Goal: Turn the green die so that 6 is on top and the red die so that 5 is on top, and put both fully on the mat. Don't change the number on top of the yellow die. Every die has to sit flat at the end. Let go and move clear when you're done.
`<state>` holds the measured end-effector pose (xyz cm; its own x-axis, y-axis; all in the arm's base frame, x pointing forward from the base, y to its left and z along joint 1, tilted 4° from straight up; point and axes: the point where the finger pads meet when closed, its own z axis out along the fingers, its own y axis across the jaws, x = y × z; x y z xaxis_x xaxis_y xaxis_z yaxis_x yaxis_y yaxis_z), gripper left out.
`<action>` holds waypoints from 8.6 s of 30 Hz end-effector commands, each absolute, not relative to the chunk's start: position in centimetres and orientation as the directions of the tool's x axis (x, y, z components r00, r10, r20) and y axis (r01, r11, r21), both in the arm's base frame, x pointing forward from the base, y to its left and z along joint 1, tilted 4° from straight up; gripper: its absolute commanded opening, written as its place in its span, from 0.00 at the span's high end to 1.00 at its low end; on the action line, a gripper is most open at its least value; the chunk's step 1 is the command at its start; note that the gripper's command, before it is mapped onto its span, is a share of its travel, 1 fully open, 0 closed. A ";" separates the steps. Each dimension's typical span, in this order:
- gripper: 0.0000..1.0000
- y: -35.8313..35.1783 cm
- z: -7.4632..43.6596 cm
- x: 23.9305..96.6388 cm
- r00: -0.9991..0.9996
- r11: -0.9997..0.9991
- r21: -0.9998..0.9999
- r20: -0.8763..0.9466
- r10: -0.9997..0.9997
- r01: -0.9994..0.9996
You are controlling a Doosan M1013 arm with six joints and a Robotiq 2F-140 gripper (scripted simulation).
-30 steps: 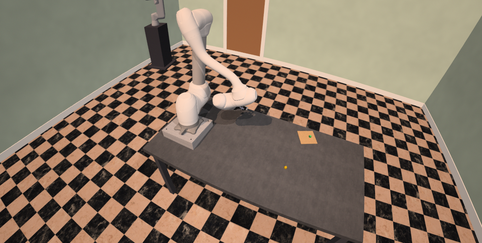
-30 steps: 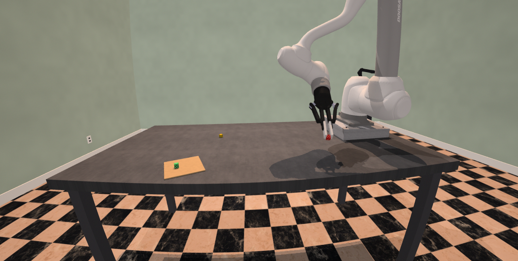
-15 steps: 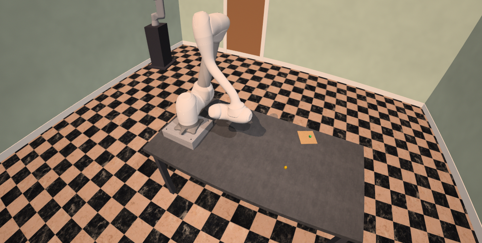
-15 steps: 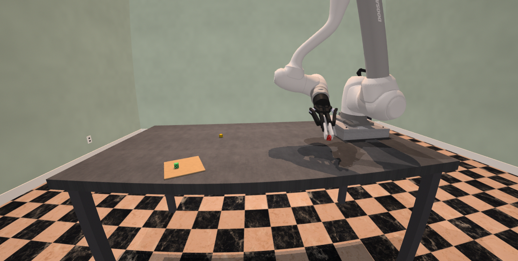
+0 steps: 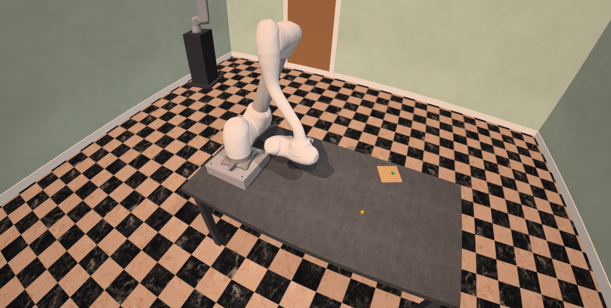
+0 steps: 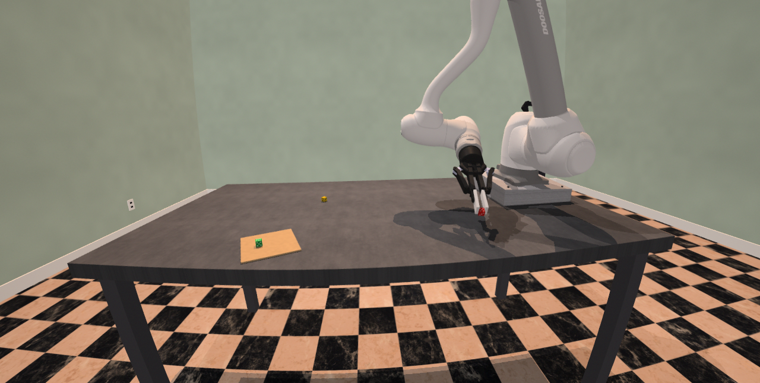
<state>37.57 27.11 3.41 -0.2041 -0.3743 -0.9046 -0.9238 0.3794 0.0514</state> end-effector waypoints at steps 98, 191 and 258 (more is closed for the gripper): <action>0.84 27.6 -2.4 37.3 -0.204 0.383 0.053 -0.907 -0.367 -0.922; 0.73 24.3 -0.8 36.0 -0.204 0.383 0.053 -0.907 -0.367 -0.922; 0.73 26.4 8.1 37.5 -0.356 0.381 0.055 -0.502 -0.789 -0.923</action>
